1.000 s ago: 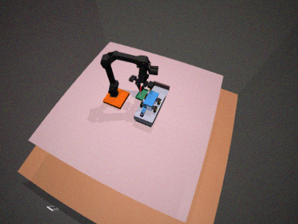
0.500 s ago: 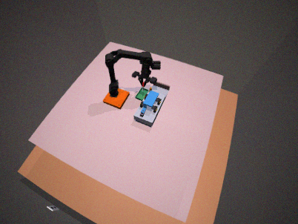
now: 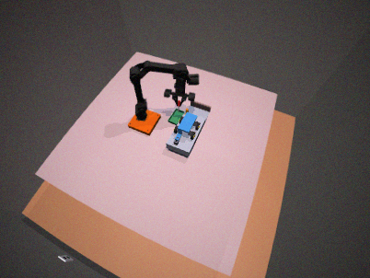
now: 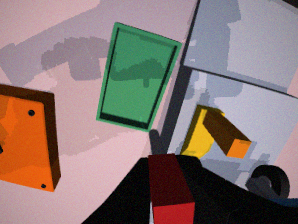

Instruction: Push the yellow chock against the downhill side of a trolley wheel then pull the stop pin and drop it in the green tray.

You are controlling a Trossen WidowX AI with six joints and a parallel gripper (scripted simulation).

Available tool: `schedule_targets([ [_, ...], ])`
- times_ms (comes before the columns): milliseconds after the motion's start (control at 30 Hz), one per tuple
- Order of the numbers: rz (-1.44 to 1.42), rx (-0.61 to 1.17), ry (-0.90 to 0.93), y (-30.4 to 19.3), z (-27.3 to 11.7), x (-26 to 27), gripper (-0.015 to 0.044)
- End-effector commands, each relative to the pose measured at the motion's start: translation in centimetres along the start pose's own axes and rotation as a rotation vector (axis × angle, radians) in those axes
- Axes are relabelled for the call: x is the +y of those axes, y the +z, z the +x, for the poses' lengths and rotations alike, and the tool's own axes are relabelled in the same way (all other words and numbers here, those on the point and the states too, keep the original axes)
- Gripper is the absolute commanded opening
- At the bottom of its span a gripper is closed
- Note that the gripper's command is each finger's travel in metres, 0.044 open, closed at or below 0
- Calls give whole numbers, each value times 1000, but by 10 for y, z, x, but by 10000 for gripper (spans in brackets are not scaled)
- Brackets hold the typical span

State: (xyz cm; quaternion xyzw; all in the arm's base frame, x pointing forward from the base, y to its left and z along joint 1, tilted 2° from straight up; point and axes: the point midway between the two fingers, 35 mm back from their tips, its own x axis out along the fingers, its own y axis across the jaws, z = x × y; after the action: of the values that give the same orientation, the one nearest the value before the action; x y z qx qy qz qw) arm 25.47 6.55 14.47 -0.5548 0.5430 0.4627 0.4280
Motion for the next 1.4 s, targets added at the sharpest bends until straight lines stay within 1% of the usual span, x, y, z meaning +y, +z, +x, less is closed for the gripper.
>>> schedule_targets([
  [0,-121,-24,-2,-1,3,2,0],
  [600,-658,-116,-64,-5,3,3,0],
  [1133,-1136,-170,-163,-8,3,3,0],
  [1367,-1179,-172,-175,-8,3,3,0],
])
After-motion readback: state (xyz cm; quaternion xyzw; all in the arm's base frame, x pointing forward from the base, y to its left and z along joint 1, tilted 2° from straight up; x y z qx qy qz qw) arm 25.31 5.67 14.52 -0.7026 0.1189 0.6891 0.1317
